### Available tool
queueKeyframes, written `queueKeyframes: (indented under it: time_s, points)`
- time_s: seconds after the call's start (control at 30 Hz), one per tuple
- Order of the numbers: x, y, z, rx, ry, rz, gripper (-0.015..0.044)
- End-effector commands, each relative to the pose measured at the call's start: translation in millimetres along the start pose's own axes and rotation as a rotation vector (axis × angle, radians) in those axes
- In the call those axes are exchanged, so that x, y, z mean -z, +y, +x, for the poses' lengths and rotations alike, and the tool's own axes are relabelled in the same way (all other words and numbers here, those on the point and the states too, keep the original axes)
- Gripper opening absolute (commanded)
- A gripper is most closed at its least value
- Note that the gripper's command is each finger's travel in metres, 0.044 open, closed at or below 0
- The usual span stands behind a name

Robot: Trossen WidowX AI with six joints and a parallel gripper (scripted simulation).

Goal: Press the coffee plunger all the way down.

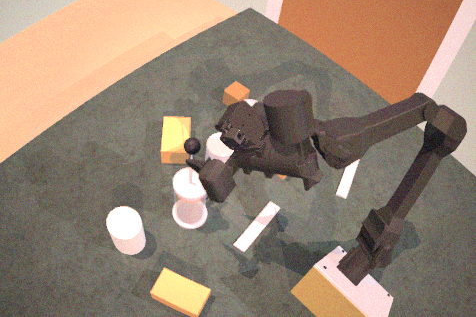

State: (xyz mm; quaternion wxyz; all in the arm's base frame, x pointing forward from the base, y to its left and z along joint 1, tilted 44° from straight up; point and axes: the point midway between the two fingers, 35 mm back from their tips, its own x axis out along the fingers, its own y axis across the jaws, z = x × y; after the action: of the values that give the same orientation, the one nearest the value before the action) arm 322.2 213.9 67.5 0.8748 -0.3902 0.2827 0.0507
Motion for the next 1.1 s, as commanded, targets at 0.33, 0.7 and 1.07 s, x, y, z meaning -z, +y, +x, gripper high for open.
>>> queueKeyframes:
  time_s: [0.33,0.7,1.07]
  points:
    - [2.5,1.0,23.3,-0.001,0.005,-0.008,0.0440]
    - [3.0,0.6,30.6,0.000,0.004,-0.008,0.0309]
    - [3.0,0.6,30.6,0.000,0.004,-0.008,0.0125]
